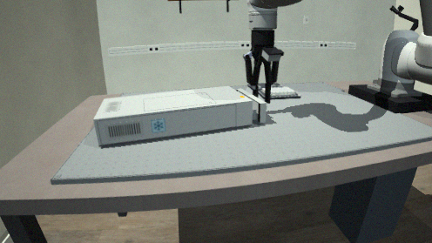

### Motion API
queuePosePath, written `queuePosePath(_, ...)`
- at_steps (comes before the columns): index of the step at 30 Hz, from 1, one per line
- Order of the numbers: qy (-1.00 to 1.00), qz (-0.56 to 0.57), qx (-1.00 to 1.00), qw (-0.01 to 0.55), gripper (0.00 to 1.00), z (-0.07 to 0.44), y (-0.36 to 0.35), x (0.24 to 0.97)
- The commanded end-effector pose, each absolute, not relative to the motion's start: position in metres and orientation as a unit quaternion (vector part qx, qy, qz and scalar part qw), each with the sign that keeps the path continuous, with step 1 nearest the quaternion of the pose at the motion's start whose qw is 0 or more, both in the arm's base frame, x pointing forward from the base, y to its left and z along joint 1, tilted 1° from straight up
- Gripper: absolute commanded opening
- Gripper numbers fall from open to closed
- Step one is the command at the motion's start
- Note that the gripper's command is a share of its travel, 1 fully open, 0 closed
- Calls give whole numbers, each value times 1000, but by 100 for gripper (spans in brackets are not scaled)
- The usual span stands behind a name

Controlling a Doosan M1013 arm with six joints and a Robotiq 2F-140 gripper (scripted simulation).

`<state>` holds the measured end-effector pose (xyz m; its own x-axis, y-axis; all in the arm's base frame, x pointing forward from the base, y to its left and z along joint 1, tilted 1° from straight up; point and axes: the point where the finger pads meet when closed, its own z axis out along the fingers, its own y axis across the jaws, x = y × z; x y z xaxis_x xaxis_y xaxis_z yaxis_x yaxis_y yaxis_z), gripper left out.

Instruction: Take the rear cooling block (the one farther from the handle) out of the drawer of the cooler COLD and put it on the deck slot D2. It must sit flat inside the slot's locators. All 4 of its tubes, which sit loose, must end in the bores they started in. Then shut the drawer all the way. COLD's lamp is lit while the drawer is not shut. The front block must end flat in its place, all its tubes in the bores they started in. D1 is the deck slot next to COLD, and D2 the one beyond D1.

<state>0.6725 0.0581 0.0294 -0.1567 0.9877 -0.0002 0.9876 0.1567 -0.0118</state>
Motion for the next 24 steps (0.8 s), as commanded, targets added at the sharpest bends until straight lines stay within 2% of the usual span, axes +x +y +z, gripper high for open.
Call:
queuePosePath(1, -760, 3, -650, 4, 34, 30, 56, 670)
queuePosePath(24, -760, 3, -650, 4, 34, 30, 54, 660)
